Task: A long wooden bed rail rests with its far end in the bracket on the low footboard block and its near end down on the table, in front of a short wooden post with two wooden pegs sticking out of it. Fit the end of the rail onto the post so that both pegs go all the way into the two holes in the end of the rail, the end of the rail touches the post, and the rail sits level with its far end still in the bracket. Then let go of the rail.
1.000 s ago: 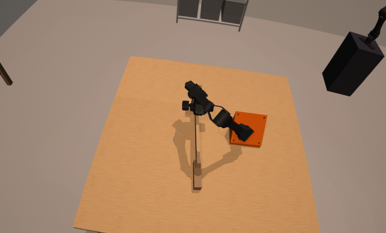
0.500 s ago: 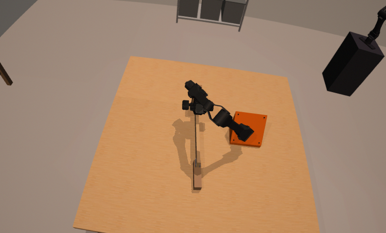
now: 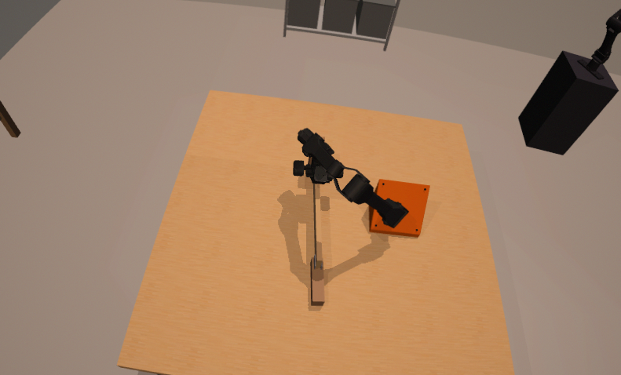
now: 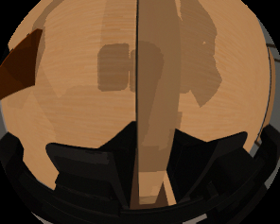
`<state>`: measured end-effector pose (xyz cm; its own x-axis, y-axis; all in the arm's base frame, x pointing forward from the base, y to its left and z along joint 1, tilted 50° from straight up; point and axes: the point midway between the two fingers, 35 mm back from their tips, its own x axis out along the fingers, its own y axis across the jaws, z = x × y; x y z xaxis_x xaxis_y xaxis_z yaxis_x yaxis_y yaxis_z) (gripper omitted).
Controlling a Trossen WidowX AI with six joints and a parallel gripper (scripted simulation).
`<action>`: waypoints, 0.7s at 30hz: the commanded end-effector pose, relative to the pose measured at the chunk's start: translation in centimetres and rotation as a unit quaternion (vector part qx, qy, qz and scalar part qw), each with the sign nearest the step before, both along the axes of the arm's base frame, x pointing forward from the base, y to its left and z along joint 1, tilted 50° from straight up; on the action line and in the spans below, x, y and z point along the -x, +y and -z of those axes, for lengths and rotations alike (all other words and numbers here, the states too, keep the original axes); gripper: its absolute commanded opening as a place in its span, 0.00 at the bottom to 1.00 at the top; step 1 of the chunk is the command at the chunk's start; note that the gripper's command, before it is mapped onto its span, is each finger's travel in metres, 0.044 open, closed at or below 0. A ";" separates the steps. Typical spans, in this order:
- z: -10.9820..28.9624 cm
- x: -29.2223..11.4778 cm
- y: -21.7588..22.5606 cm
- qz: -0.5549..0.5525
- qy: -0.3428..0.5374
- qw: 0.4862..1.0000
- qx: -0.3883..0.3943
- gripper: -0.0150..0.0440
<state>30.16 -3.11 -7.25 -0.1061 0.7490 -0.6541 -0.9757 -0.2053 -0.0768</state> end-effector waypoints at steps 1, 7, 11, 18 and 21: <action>0.0 0.0 0.0 0.000 0.000 1.000 0.000 0.30; 0.0 0.0 0.0 0.000 0.000 1.000 0.000 0.57; 0.0 0.0 0.0 0.000 0.000 1.000 0.000 0.74; 0.0 0.0 0.0 0.000 0.000 1.000 0.000 1.00; 0.0 0.0 0.0 0.000 0.000 1.000 0.000 1.00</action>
<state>30.16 -3.13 -7.24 -0.1062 0.7490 -0.6540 -0.9757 -0.2051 -0.0766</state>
